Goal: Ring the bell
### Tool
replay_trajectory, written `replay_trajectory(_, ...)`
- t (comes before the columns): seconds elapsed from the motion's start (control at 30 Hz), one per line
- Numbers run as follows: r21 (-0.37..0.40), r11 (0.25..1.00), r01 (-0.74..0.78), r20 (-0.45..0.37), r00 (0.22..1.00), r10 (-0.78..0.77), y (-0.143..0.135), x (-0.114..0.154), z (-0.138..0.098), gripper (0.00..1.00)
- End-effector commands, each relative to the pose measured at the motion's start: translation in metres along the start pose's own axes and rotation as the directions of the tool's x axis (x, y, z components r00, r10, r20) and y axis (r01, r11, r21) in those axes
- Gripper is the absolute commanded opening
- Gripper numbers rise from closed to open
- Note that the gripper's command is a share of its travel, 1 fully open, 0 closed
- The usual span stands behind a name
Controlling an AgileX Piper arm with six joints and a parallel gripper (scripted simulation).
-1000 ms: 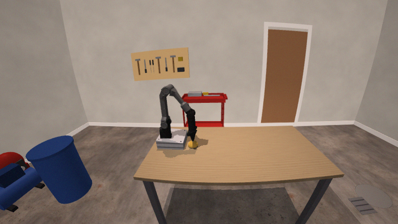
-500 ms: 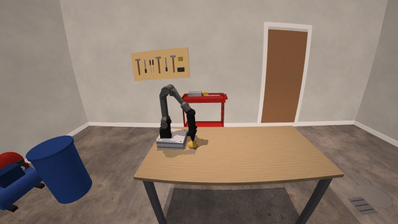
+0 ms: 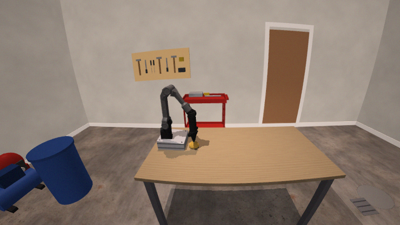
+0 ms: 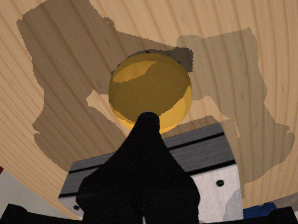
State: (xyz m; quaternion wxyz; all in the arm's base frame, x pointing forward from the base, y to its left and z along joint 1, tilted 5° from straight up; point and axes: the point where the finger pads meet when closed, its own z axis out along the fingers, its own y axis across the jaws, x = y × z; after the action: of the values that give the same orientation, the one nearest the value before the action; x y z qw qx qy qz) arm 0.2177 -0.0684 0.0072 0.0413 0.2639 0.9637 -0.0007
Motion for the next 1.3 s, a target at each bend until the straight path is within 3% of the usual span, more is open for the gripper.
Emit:
replay_trajectory(0.0, 0.001, 1.0, 0.0, -0.004, 1.0, 0.0, 0.0, 0.001, 0.002, 0.0)
replay_trajectory(0.77, 0.001, 1.0, 0.0, -0.004, 1.0, 0.0, 0.0, 0.001, 0.002, 0.0)
replay_trajectory(1.27, -0.001, 1.0, 0.0, 0.003, 1.0, 0.0, 0.0, -0.001, -0.019, 0.0)
